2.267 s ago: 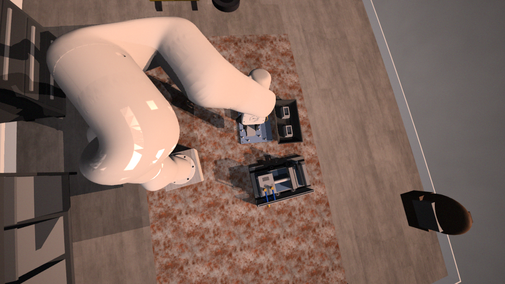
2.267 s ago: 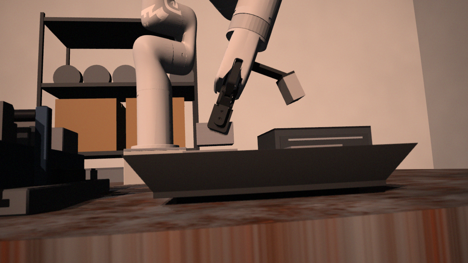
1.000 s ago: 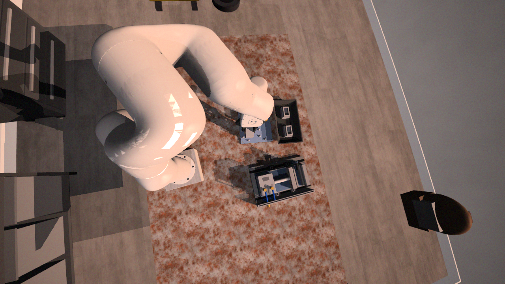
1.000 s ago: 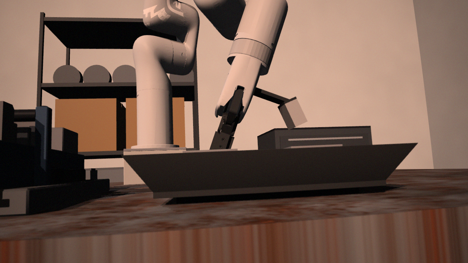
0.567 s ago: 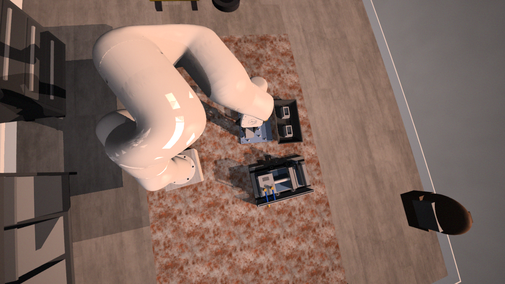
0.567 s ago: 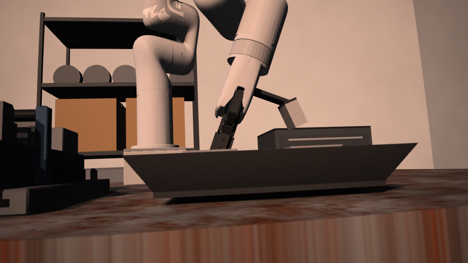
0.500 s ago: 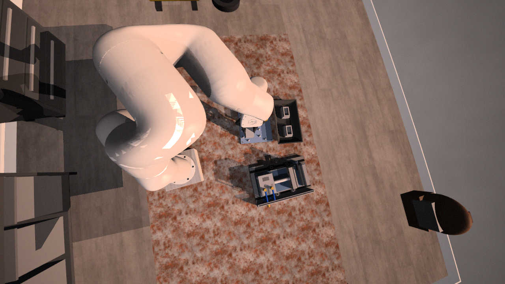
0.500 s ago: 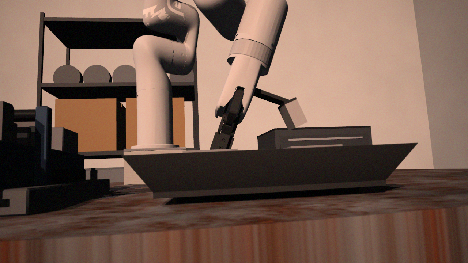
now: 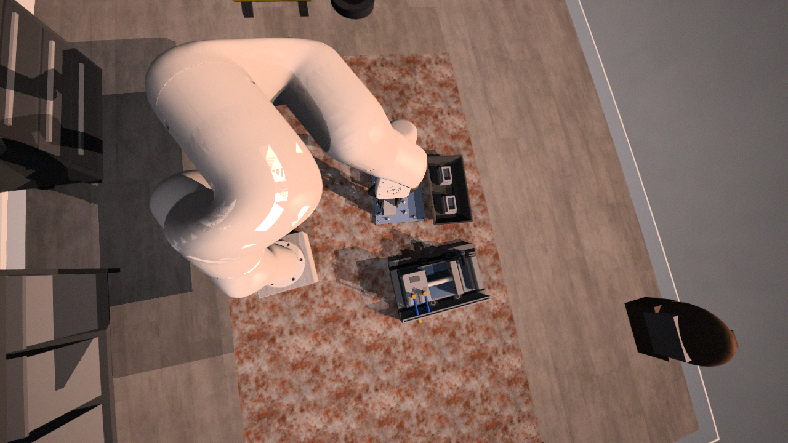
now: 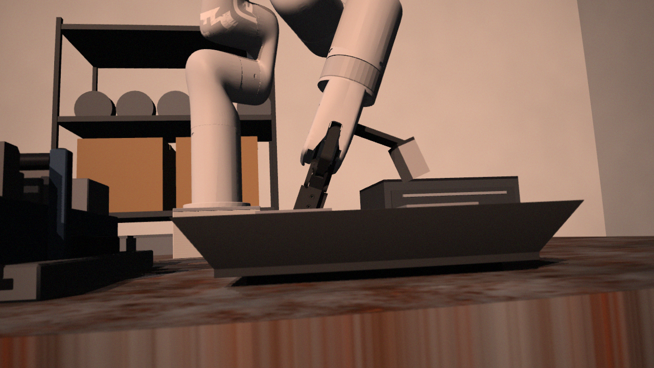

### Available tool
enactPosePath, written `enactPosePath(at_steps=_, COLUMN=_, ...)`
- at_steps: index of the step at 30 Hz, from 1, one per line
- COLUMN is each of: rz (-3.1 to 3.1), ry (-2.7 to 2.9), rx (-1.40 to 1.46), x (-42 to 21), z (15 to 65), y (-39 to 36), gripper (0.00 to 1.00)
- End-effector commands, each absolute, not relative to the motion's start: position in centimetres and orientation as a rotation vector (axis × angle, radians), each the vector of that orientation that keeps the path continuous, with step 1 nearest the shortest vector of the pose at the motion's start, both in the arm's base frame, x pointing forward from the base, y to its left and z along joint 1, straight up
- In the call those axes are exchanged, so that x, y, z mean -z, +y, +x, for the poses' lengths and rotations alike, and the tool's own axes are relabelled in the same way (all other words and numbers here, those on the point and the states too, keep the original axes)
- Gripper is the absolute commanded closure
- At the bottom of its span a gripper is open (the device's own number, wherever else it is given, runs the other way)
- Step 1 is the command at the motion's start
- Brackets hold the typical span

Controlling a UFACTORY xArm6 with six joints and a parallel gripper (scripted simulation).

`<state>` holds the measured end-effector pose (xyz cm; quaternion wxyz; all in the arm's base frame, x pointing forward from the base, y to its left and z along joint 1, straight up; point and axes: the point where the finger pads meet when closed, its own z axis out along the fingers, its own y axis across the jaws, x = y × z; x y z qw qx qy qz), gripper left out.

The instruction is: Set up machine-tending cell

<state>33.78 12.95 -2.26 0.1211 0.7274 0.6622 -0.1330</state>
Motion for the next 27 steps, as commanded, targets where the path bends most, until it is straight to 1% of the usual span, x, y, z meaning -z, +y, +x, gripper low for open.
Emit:
enactPosePath(at_steps=1, rz=2.125, ry=1.933, rx=0.383, x=2.3, z=33.9, y=13.0, gripper=1.0)
enactPosePath(at_steps=27, rz=2.125, ry=1.933, rx=0.383, x=3.3, z=33.9, y=13.0, gripper=1.0)
